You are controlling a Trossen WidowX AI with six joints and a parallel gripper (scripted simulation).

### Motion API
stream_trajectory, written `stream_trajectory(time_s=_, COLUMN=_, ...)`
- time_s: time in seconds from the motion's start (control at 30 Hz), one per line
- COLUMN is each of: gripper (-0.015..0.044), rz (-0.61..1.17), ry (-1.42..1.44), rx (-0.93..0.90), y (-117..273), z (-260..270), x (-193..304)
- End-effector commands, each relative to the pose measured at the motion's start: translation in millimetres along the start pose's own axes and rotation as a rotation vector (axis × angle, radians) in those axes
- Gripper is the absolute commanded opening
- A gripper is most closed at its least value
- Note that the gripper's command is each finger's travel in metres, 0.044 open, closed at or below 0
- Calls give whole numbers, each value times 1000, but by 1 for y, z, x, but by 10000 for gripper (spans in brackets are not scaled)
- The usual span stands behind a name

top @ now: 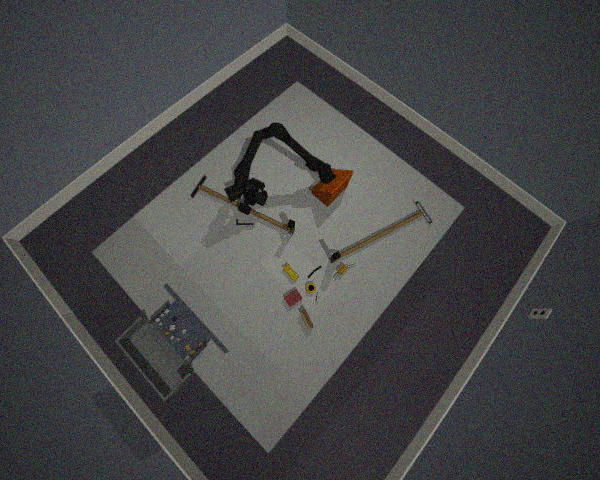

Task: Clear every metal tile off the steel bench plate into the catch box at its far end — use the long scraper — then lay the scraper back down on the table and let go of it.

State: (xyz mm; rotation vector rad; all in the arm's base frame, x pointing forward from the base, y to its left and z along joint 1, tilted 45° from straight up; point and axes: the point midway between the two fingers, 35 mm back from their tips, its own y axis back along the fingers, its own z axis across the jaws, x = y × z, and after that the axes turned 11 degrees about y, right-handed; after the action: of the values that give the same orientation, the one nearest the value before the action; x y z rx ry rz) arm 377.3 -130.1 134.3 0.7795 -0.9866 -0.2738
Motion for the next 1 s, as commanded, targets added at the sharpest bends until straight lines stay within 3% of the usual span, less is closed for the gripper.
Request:
stream_trajectory(time_s=0.0, gripper=0, rz=-1, ry=-3, rx=6, y=2, z=-6, x=1)
stream_trajectory(time_s=0.97, gripper=0, rz=-2, ry=-4, rx=8, y=2, z=-33, x=10)
